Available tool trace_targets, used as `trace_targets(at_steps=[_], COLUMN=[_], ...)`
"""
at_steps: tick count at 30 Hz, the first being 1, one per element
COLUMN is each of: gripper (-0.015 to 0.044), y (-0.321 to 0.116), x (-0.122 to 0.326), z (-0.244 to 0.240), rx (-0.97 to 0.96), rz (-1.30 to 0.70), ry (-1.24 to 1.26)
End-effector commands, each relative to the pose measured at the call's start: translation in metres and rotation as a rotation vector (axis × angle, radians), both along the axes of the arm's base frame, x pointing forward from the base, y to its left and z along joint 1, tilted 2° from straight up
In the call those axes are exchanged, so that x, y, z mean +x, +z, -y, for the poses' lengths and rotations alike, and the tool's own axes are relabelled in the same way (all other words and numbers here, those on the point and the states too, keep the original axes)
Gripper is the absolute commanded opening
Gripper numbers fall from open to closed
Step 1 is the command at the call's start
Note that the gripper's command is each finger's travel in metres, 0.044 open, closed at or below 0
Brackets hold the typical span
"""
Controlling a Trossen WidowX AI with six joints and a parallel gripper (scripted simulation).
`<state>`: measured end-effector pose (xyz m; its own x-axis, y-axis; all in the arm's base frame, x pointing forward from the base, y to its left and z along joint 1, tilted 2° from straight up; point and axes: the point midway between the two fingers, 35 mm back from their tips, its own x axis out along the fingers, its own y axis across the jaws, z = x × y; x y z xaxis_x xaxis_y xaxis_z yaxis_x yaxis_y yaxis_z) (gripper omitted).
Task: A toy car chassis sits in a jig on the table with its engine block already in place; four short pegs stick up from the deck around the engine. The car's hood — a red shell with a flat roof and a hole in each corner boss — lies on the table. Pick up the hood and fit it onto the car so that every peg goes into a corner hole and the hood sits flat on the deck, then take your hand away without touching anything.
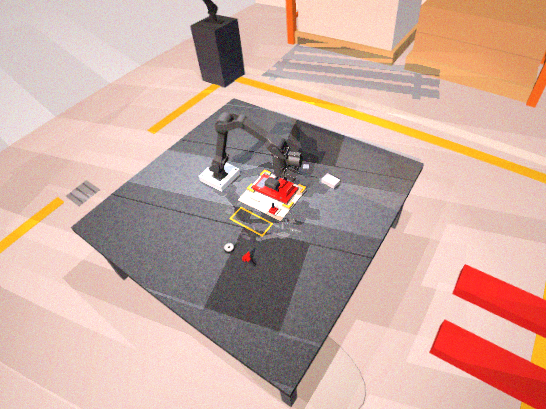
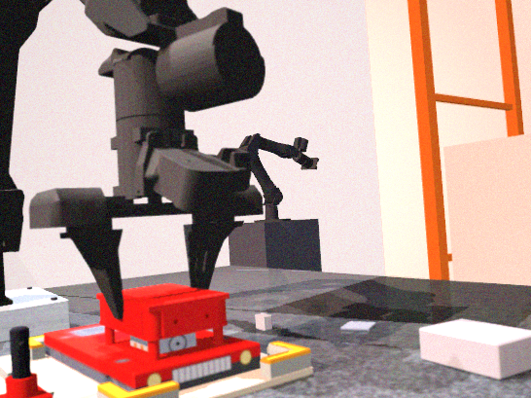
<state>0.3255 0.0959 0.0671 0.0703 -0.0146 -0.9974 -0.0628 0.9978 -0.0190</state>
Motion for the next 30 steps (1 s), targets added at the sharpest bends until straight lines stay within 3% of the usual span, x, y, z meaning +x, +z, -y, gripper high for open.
trace_targets(at_steps=[1, 30], gripper=[0.0, 0.0], y=[-0.0002, -0.008], x=[0.0001, 0.0002], z=[0.0001, 0.0005], rx=[0.0, 0.001], rz=[0.005, 0.012], ry=[0.001, 0.0])
